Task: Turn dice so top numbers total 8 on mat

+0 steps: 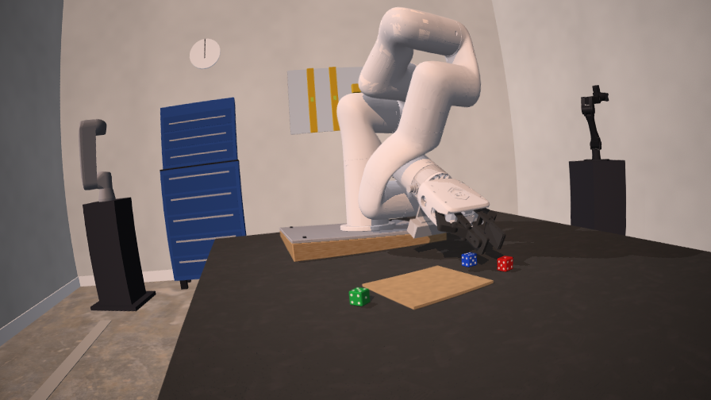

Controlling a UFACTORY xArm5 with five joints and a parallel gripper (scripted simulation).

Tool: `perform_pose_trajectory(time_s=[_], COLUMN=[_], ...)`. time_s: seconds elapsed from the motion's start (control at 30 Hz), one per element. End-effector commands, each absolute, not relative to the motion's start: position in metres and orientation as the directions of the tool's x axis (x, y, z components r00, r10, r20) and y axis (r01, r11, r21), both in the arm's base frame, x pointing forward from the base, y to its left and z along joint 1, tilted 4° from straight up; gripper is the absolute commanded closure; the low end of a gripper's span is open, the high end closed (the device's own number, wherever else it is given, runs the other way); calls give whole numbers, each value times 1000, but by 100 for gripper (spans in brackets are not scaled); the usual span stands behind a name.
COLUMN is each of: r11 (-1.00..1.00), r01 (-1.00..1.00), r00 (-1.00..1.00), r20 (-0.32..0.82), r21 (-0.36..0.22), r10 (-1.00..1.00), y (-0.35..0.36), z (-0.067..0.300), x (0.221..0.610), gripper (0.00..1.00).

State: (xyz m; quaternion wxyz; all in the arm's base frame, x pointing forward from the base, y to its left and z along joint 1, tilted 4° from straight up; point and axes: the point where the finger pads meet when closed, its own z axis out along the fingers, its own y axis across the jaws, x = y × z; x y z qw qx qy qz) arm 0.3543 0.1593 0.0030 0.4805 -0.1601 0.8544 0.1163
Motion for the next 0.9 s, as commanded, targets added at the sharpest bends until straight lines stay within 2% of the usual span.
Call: perform_pose_trajectory(time_s=[0.0, 0.27, 0.63, 0.87], r11=[922, 922, 924, 925], r01=[-385, -384, -380, -379], r00=[-486, -486, -485, -485], r20=[-859, -859, -859, -859], r21=[45, 44, 41, 41], r10=[-161, -161, -161, -161], y=[158, 158, 156, 156], z=[6, 12, 57, 65], x=[352, 352, 355, 356], gripper=[64, 64, 64, 64])
